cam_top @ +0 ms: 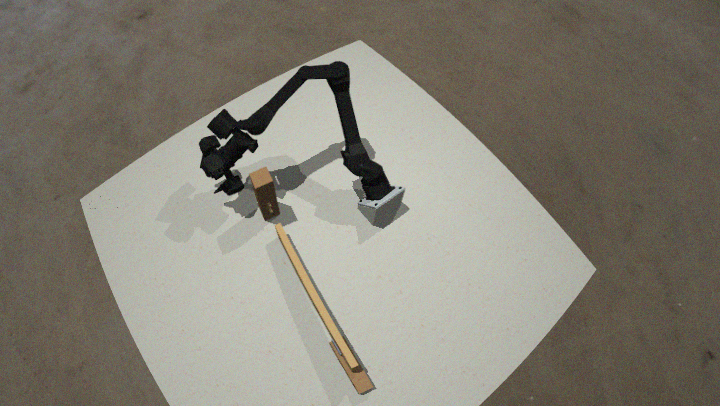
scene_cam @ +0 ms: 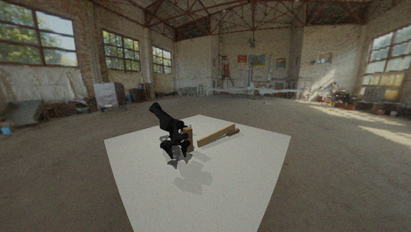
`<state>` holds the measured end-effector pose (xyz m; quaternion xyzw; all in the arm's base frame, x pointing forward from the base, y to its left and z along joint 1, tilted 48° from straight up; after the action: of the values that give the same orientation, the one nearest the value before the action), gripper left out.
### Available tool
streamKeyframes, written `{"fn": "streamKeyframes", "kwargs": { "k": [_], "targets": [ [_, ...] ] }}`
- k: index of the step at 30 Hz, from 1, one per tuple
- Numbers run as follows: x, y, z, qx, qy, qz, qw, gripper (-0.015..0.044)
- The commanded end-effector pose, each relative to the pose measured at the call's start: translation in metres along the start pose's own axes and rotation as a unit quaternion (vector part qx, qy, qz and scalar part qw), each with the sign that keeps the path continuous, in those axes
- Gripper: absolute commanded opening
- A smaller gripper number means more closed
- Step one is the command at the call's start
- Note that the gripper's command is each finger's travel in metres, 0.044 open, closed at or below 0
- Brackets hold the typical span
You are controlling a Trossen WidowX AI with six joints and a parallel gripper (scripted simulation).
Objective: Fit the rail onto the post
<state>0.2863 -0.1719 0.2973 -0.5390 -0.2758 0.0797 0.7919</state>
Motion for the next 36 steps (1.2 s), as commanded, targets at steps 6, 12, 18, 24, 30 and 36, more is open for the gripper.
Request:
{"fn": "streamKeyframes", "kwargs": {
  "k": [6,12,18,24,30,36],
  "targets": [
    [0.044,0.071,-0.006,0.115,0.017,0.067,0.991,0.0440],
    [0.060,0.124,0.003,0.193,0.041,0.145,0.969,0.0440],
    [0.071,0.193,0.034,0.283,0.081,0.262,0.919,0.0440],
    [0.069,0.260,0.087,0.334,0.139,0.423,0.831,0.0440],
    [0.059,0.292,0.129,0.325,0.182,0.544,0.752,0.0440],
    [0.059,0.292,0.129,0.325,0.182,0.544,0.752,0.0440]
  ]
}}
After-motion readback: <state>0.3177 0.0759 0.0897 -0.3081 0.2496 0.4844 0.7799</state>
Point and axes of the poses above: the point midway between the two fingers, 35 mm back from their tips, its own z axis back along the fingers, its own y axis across the jaws, x = y × z, the point moved 8 cm from there along z, back along the fingers, and after that the axes turned 7 degrees about -z, right-handed, at the moved point
